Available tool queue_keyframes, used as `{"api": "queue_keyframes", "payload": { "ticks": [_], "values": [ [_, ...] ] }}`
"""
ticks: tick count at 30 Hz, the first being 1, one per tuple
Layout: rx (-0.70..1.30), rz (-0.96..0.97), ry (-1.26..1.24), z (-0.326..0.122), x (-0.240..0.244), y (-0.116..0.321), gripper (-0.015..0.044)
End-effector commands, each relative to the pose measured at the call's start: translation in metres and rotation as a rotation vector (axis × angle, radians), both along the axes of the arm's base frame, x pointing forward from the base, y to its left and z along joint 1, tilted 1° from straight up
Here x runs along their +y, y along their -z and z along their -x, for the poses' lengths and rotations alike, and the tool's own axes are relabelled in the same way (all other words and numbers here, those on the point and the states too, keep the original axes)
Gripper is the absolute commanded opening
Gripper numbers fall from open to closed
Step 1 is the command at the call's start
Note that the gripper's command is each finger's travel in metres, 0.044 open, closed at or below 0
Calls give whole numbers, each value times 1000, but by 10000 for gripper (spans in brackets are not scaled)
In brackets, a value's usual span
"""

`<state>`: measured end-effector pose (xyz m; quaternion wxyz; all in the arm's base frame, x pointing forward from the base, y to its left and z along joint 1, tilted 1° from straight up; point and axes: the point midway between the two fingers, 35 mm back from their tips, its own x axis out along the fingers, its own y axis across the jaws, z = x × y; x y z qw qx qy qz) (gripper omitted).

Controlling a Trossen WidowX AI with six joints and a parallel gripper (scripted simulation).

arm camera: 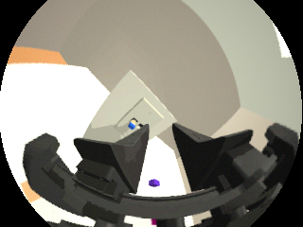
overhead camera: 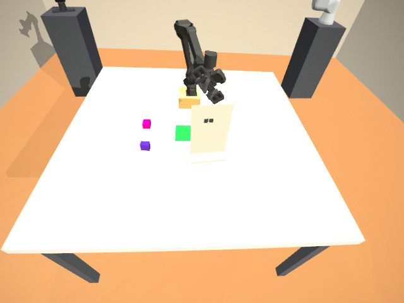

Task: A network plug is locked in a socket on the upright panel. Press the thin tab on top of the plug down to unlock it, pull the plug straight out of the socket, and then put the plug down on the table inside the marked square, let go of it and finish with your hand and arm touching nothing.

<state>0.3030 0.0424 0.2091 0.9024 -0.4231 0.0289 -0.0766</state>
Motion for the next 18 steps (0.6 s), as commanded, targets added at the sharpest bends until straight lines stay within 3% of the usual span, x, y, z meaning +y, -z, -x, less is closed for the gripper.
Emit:
{"api": "queue_keyframes", "payload": {
  "ticks": [1,13,18],
  "values": [
    [39,152,24,11,5,20,156],
    [148,571,73,51,9,65,156],
    [155,594,76,53,8,67,156]
  ]
}}
